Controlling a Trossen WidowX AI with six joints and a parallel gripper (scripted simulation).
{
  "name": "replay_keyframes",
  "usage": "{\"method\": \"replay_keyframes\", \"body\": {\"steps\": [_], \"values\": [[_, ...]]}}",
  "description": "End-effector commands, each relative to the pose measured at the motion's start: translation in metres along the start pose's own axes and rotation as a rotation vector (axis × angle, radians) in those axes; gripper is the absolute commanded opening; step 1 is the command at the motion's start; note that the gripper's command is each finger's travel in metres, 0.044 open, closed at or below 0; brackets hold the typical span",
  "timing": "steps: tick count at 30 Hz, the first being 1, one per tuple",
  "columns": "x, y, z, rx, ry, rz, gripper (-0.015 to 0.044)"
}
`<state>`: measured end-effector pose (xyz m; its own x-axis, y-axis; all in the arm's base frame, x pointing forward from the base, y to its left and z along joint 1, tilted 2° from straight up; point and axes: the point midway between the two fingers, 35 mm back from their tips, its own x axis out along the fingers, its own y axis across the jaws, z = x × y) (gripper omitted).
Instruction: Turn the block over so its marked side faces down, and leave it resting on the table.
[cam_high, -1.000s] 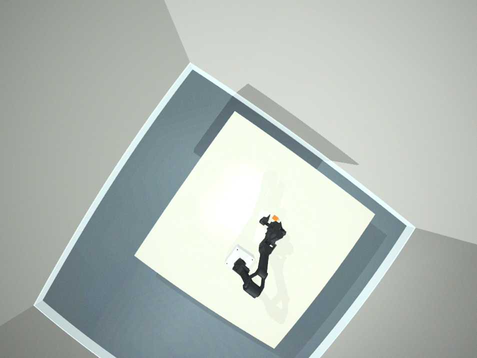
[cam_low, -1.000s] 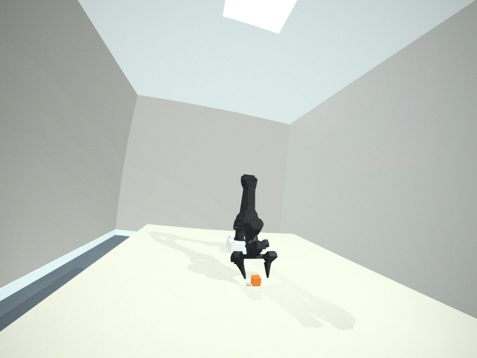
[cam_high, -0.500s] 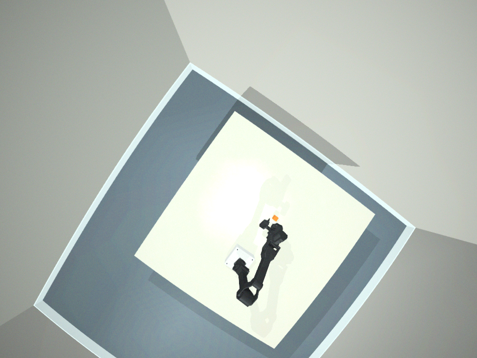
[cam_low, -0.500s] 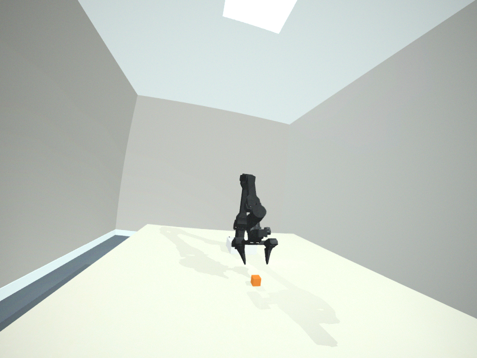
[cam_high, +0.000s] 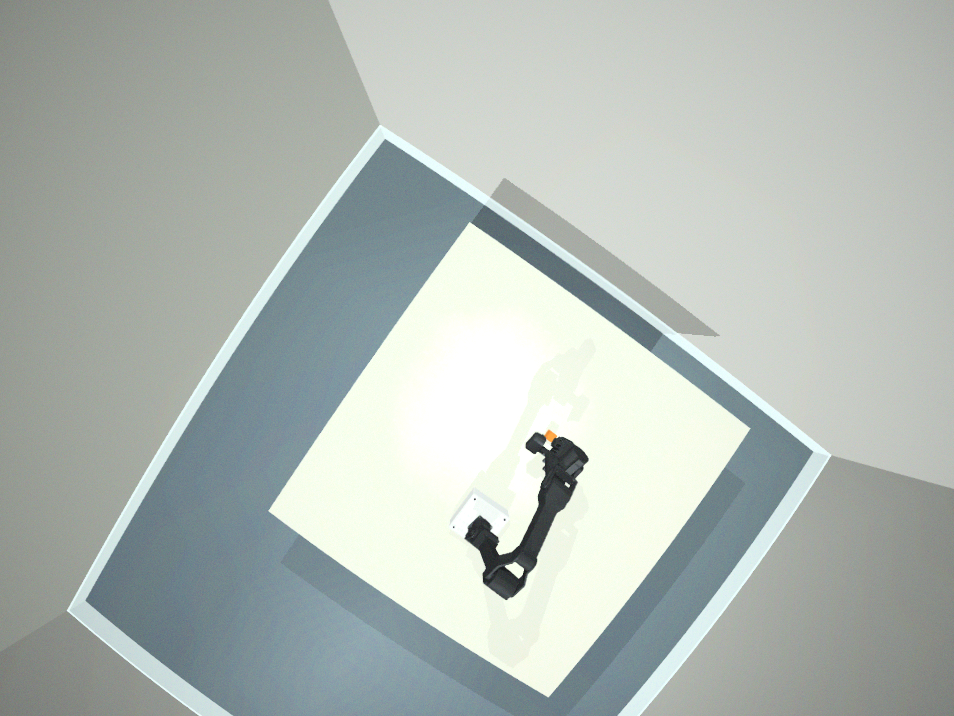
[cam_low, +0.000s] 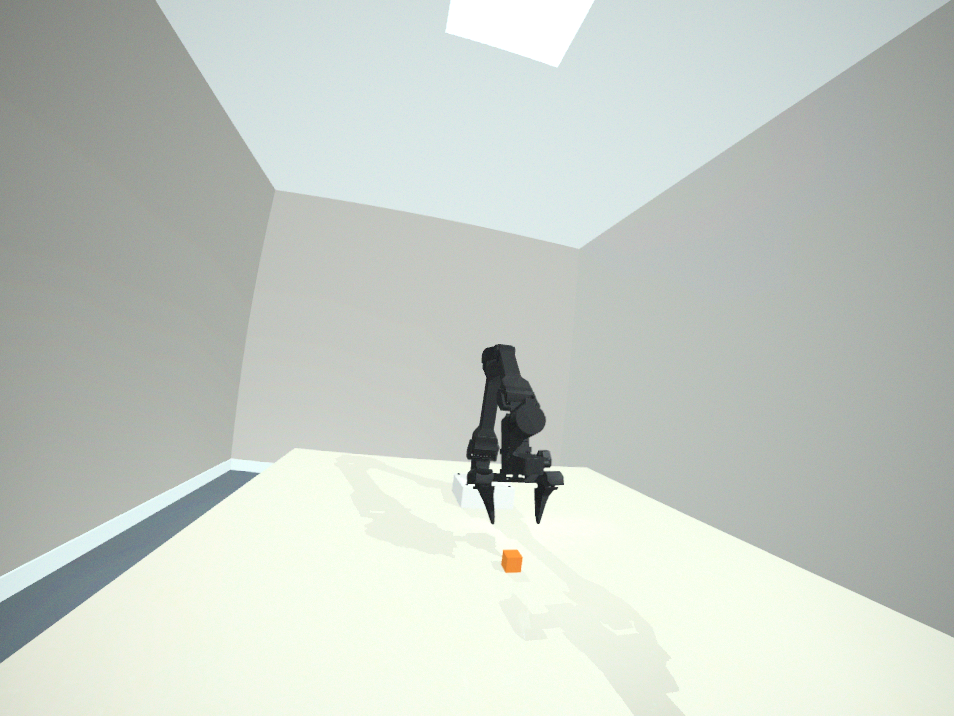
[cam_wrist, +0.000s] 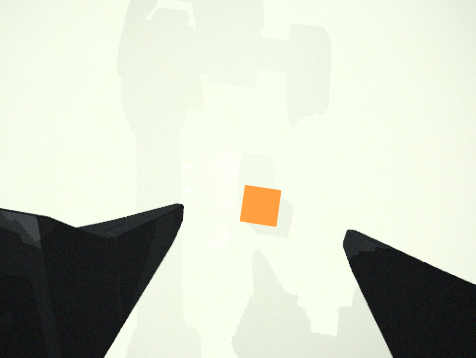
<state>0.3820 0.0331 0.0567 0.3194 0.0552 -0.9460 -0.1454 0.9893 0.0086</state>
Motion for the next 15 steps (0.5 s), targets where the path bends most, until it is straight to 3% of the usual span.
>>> {"method": "replay_keyframes", "body": {"steps": [1, 6, 15], "values": [[-0.0014, -0.0008, 0.0153, 0.001, 0.186, -0.007, 0.0440], [-0.0067, -0.0002, 0.0212, -0.002, 0.324, -0.009, 0.0440], [-0.0069, -0.0002, 0.0213, -0.002, 0.329, -0.009, 0.0440]]}}
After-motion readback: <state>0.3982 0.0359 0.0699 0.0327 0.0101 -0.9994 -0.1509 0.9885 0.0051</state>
